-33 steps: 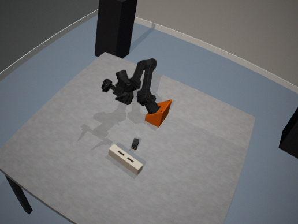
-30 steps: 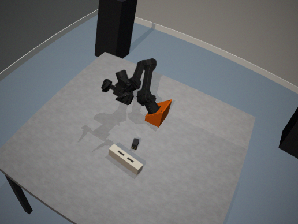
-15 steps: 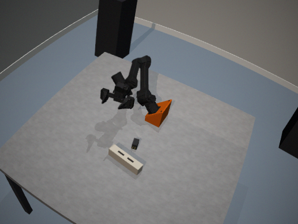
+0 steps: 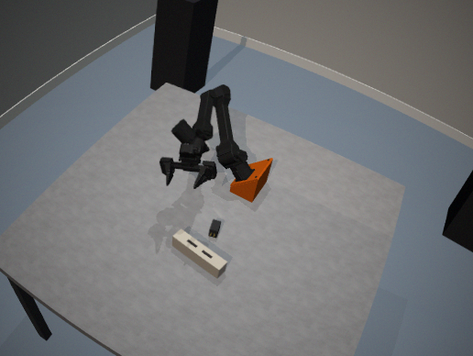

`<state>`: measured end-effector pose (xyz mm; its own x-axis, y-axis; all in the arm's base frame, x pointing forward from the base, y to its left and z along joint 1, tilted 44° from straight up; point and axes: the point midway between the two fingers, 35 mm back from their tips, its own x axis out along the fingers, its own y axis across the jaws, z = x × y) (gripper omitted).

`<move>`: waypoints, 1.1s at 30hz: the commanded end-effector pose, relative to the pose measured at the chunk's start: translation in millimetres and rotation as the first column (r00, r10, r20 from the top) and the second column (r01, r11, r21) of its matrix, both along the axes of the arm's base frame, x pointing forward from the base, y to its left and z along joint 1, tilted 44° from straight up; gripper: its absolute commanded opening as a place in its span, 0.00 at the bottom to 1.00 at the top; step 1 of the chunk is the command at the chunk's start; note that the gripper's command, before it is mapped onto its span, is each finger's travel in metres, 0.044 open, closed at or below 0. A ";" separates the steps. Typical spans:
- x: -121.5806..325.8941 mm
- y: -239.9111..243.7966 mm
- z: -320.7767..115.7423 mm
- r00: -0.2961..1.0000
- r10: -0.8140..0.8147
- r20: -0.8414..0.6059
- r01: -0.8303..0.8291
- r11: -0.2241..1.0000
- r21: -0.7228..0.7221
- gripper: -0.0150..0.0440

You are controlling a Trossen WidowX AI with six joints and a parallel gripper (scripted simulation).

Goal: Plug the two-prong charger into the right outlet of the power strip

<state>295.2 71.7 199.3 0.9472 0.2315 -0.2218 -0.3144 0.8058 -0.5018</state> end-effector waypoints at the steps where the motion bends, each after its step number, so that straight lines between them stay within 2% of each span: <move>1: 4.6 1.2 -10.6 0.997 -0.024 -0.077 0.025 1.000 0.014 1.00; 17: 11.1 8.7 -62.1 0.919 -0.116 -0.376 0.120 0.993 -0.013 1.00; 33: 5.6 10.1 -107.3 0.758 -0.251 -0.602 0.235 0.966 -0.106 1.00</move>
